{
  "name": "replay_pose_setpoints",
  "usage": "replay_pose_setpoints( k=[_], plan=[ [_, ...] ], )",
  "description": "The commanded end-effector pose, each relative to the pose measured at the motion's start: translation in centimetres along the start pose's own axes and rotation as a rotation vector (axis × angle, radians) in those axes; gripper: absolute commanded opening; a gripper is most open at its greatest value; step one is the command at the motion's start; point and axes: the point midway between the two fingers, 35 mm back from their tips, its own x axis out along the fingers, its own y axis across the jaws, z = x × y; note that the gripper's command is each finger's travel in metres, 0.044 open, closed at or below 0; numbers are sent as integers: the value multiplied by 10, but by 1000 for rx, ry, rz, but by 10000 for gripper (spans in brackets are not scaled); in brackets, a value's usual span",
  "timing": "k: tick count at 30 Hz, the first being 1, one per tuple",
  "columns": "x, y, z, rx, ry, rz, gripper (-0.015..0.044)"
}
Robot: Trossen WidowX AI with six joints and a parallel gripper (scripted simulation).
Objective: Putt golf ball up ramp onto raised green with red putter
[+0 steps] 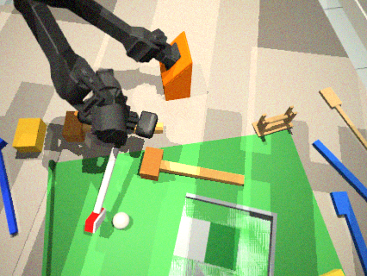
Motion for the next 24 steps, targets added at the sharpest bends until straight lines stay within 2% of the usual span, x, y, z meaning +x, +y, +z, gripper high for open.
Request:
replay_pose_setpoints(
  k=[1,14,24],
  plan=[
    [6,-1,-1,-2,-5,-7,0],
    [27,-2,-1,-2,-6,-8,0],
    [25,-2,0,2,-3,-5,0]
  ],
)
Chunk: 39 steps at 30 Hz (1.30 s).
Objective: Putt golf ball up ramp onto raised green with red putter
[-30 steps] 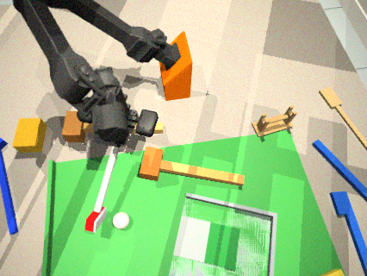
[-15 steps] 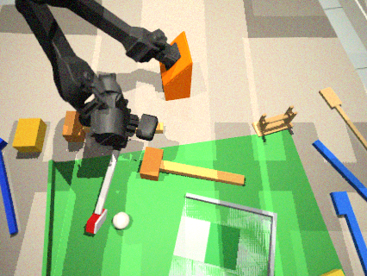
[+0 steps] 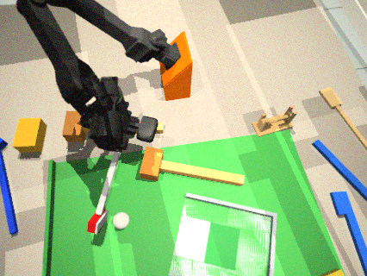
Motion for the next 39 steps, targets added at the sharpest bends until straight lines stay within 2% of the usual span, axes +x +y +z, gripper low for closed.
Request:
replay_pose_setpoints(
  k=[1,12,20,30,39],
  plan=[
    [0,0,0,0,-1,0,0],
    [2,-30,0,-4,-4,-5,0],
    [3,-25,0,-5,3,-10,0],
    [3,100,-1,-3,0,3,0],
    [-3,109,-3,-3,-2,2,0]
  ],
)
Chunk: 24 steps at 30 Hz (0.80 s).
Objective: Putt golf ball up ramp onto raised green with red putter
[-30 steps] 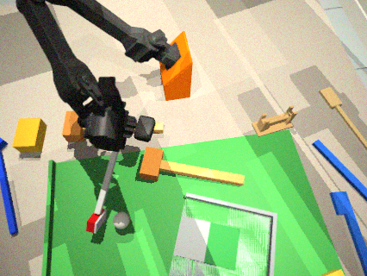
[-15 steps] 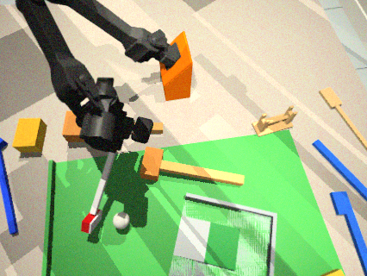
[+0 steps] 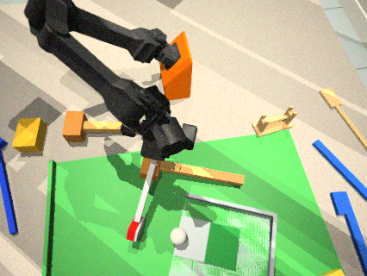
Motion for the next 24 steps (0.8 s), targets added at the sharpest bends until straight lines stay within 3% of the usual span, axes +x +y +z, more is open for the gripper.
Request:
replay_pose_setpoints(
  k=[1,10,24],
  plan=[
    [-10,7,3,8,-9,9,0],
    [-60,6,3,8,-8,9,0],
    [-53,6,1,-2,-4,2,0]
  ],
)
